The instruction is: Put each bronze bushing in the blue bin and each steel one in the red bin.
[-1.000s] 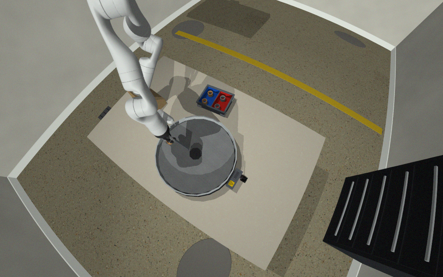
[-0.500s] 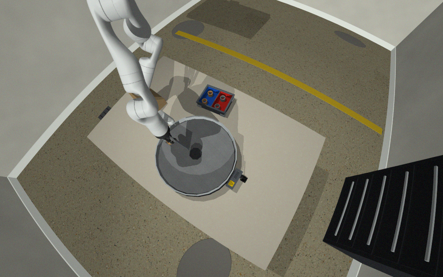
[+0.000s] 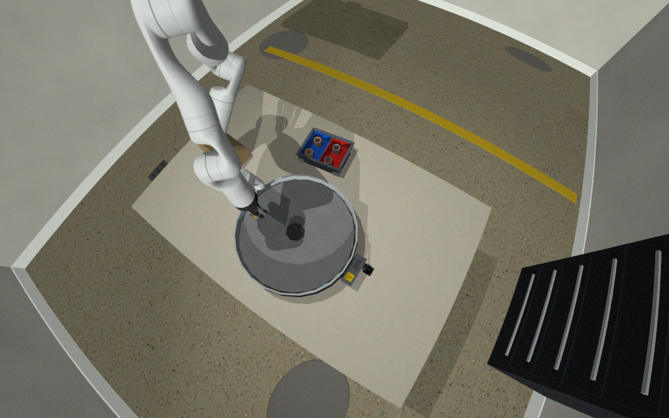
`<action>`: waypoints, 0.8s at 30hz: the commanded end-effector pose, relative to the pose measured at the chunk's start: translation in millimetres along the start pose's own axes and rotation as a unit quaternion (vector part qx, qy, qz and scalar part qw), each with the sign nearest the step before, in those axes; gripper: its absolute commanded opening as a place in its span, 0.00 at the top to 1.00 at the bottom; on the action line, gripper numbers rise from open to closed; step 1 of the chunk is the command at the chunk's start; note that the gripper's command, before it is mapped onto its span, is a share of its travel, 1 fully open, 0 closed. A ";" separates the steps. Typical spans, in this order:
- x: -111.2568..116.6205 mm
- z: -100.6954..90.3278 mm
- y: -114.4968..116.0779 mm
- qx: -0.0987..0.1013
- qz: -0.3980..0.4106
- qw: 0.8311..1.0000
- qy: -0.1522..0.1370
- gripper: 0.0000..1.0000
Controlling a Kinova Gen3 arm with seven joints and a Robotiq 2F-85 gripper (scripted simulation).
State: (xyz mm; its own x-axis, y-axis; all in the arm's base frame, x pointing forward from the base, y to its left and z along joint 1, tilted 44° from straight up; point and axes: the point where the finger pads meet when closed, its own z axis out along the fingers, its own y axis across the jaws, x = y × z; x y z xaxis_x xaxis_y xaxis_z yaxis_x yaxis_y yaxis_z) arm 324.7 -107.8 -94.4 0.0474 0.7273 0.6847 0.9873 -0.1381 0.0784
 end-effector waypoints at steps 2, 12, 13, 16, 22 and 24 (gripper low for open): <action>0.3 0.9 -0.2 0.000 0.000 1.000 0.001 0.86; 0.3 7.7 -0.2 0.000 0.000 1.000 0.001 0.86; 0.3 7.7 -0.2 0.000 0.000 1.000 0.001 0.86; 0.3 7.7 -0.2 0.000 0.000 1.000 0.001 0.86; 0.2 7.4 -0.1 0.000 0.000 1.000 0.000 1.00; 0.2 7.4 -0.1 0.000 0.000 1.000 0.000 1.00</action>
